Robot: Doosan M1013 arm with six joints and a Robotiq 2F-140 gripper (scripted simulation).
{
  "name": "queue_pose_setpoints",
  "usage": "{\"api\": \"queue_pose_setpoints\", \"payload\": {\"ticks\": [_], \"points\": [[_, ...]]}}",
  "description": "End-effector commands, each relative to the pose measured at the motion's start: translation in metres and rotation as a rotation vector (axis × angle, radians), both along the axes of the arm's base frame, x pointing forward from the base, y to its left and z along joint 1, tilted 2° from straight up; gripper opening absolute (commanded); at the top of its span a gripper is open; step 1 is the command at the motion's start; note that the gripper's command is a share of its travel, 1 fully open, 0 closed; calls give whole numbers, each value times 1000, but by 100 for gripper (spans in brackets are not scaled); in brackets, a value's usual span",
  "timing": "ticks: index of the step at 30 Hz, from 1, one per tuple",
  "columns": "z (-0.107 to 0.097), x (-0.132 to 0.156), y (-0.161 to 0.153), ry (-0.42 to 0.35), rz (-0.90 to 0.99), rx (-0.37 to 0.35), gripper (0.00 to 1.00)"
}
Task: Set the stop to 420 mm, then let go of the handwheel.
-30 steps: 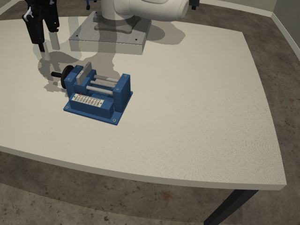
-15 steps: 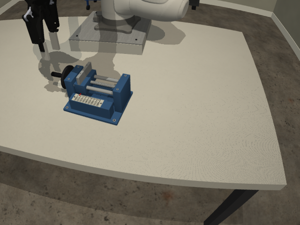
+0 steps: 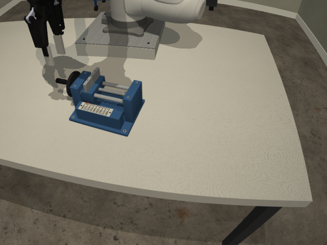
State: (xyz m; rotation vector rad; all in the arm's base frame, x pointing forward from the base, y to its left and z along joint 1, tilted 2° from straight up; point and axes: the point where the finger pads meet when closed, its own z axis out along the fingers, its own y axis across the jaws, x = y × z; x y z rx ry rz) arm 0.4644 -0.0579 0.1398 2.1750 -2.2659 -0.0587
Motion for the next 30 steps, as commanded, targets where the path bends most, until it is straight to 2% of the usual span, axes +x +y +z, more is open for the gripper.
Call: {"api": "queue_pose_setpoints", "payload": {"ticks": [1,20,23,30], "points": [[3,-1,-3,-1,-6,-2,33],[3,0,-1,-1,-6,-2,33],[4,10,17,-1,-6,-2,33],[4,52,93,-1,-6,-2,33]]}}
